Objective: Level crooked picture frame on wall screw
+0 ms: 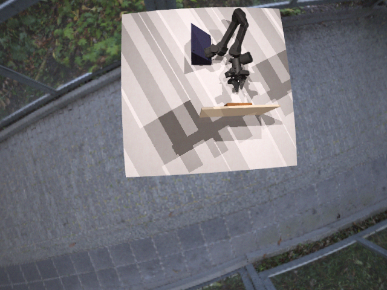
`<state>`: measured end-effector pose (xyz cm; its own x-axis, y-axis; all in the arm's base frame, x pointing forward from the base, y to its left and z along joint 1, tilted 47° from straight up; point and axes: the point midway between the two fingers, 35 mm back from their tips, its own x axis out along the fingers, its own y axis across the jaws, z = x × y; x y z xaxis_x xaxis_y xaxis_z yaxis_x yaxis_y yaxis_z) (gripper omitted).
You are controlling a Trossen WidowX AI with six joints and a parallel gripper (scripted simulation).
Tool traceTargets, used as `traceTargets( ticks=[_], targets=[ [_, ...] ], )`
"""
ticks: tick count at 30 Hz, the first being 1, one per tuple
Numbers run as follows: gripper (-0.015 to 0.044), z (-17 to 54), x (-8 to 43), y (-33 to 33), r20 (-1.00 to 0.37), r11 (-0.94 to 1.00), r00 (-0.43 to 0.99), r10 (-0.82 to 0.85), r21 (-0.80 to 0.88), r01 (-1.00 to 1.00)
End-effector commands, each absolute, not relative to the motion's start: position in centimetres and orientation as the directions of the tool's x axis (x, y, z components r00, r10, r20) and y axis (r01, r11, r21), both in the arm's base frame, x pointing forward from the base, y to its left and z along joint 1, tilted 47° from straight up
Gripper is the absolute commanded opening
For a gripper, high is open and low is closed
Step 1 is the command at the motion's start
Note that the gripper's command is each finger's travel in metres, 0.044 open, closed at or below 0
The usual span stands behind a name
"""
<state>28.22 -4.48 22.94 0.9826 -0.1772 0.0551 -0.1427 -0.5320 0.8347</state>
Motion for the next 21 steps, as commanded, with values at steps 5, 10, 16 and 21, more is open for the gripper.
traceTargets(
  ticks=[5,10,16,21],
  targets=[
    [0.026,24.5,25.7,-5.1,0.052,-0.489,0.983,-0.178,0.862,-0.134],
    [0.026,25.4,22.3,-5.1,0.045,-0.436,0.983,-0.179,0.892,-0.12],
    [0.026,25.3,18.5,-4.3,0.037,-0.381,0.983,-0.18,0.919,-0.105],
    [0.026,25.4,18.8,-4.4,0.043,-0.387,0.982,-0.184,0.915,-0.113]
  ],
)
